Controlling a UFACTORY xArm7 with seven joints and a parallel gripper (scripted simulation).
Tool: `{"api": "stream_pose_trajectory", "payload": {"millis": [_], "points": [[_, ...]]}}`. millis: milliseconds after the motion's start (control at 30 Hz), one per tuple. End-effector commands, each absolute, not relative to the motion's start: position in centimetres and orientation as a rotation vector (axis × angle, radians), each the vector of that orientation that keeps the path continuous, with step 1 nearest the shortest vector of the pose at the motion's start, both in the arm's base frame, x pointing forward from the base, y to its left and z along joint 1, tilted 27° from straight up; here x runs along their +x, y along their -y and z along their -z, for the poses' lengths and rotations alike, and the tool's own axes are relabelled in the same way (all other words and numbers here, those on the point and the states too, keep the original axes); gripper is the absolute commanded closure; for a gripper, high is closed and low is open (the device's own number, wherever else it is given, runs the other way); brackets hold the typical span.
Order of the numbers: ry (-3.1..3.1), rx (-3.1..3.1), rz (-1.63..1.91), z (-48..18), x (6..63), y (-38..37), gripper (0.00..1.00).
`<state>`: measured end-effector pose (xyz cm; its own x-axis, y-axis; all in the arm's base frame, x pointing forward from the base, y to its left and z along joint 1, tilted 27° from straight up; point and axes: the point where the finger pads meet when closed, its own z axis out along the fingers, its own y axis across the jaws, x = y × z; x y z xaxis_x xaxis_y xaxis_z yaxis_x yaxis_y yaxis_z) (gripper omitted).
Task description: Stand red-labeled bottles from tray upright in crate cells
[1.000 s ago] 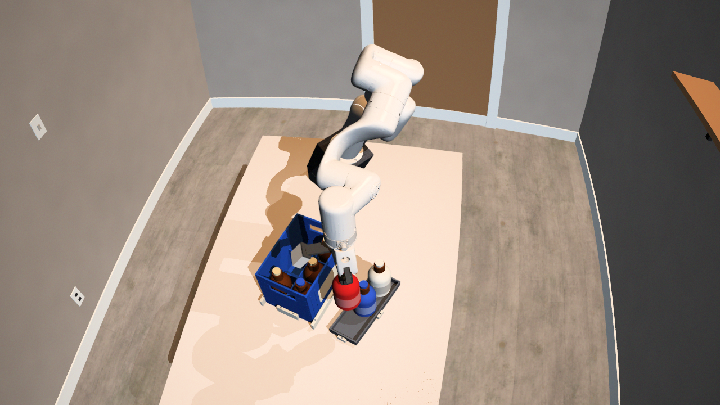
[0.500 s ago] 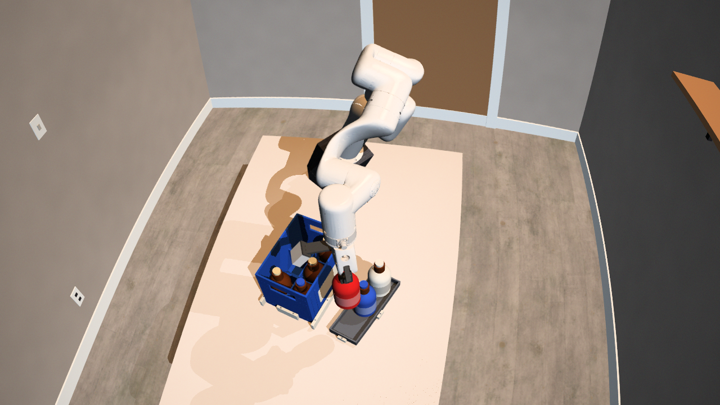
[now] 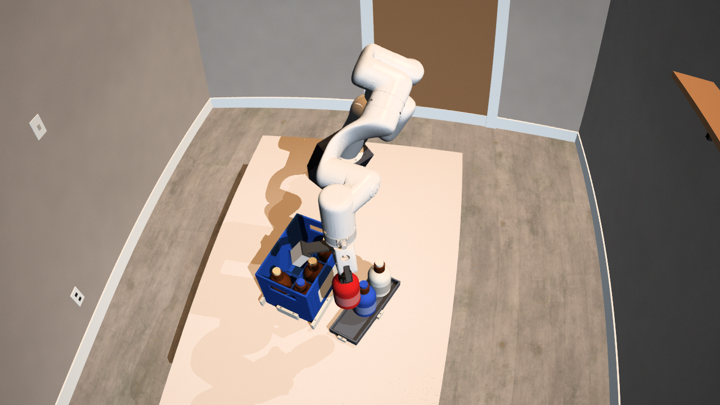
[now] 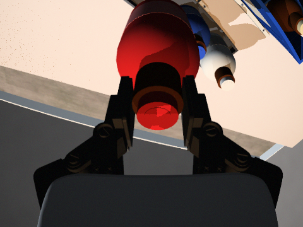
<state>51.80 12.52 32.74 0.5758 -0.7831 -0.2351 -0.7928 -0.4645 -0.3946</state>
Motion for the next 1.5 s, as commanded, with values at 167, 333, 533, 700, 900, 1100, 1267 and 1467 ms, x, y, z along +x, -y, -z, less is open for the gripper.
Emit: {"api": "stream_pose_trajectory", "payload": {"millis": [167,333,533,700,900,1100,1267,1467], "points": [[-1.263,-2.343,-0.021,-32.95,51.87,-12.38,1.0],[-1.263,-2.344,-0.021,-32.92,51.83,-12.33,1.0],[-1.263,-2.344,-0.021,-32.89,51.78,-12.28,1.0],[-1.263,-2.344,-0.021,-32.82,51.69,-12.19,1.0],[-1.263,-2.344,-0.021,-32.72,51.55,-12.03,1.0],[-1.263,-2.344,-0.021,-32.63,51.42,-11.9,1.0],[-1.263,-2.344,-0.021,-32.49,51.23,-11.7,1.0],[-1.263,-2.343,-0.021,-32.29,50.95,-11.41,1.0]]}}
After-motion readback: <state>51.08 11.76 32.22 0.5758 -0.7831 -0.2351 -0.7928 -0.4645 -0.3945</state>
